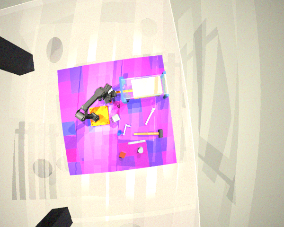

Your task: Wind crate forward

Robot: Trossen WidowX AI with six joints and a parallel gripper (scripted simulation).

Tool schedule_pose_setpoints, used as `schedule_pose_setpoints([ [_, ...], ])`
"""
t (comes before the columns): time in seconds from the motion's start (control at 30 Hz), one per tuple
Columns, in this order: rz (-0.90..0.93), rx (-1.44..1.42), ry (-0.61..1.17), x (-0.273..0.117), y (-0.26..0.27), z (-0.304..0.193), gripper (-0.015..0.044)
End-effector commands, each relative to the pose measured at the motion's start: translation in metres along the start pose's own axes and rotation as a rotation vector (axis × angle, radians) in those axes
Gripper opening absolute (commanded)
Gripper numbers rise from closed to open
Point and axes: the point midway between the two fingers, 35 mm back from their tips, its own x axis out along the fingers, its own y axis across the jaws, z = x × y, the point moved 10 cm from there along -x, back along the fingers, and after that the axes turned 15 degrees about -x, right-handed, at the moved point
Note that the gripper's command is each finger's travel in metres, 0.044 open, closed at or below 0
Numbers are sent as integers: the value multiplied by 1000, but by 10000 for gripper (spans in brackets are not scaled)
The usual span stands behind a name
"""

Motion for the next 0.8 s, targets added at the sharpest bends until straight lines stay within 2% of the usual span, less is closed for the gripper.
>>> schedule_pose_setpoints([
  [0.0,-10,0,3,1,-1,-1,144],
  [0.3,-10,0,3,1,-1,-1,84],
  [0.4,-10,0,3,1,-1,-1,5],
  [0.77,-5,-2,-1,-2,-1,-1,0],
])
